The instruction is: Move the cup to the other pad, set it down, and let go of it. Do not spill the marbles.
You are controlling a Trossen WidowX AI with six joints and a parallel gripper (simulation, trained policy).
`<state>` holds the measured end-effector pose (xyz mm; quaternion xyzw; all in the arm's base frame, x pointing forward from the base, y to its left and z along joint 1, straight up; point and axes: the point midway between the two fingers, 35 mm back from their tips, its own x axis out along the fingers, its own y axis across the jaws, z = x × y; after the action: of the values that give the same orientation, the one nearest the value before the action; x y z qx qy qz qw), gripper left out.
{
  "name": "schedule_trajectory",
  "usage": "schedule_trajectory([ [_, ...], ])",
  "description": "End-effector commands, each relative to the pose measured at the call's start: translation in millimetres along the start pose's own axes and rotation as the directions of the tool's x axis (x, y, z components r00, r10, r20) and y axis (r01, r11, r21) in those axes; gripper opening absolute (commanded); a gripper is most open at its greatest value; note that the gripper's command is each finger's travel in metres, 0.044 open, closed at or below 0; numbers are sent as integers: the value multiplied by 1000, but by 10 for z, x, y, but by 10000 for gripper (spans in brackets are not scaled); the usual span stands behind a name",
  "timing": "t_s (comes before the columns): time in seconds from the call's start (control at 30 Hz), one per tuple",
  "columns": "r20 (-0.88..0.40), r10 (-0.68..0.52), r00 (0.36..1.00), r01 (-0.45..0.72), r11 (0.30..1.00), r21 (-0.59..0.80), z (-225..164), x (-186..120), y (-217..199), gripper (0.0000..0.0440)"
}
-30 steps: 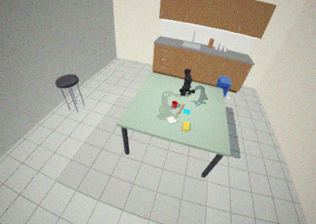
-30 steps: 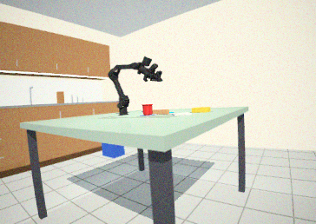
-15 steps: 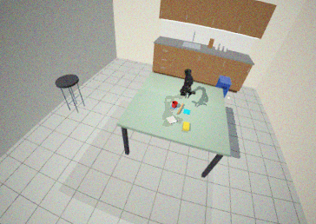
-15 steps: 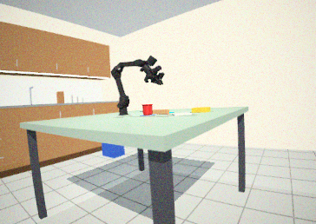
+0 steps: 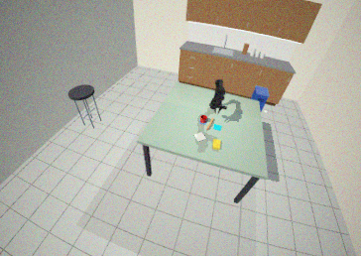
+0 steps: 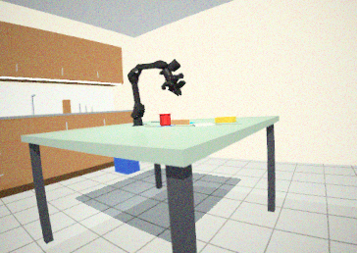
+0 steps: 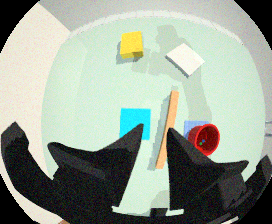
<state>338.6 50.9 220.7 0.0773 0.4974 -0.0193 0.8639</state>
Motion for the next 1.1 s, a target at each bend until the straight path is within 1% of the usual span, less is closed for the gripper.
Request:
schedule_trajectory([
  [0.0, -47, -25, 999, 25, 1000, -13, -4, 22, -34, 120],
  [0.23, -144, -65, 987, 59, 997, -41, -54, 87, -115, 123],
  [0.43, -222, -97, 970, 83, 994, -71, -96, 145, -204, 116],
  [0.67, -309, -133, 942, 103, 988, -112, -154, 225, -333, 107],
  [1.07, -421, -184, 888, 121, 978, -171, -273, 386, -600, 112],
])
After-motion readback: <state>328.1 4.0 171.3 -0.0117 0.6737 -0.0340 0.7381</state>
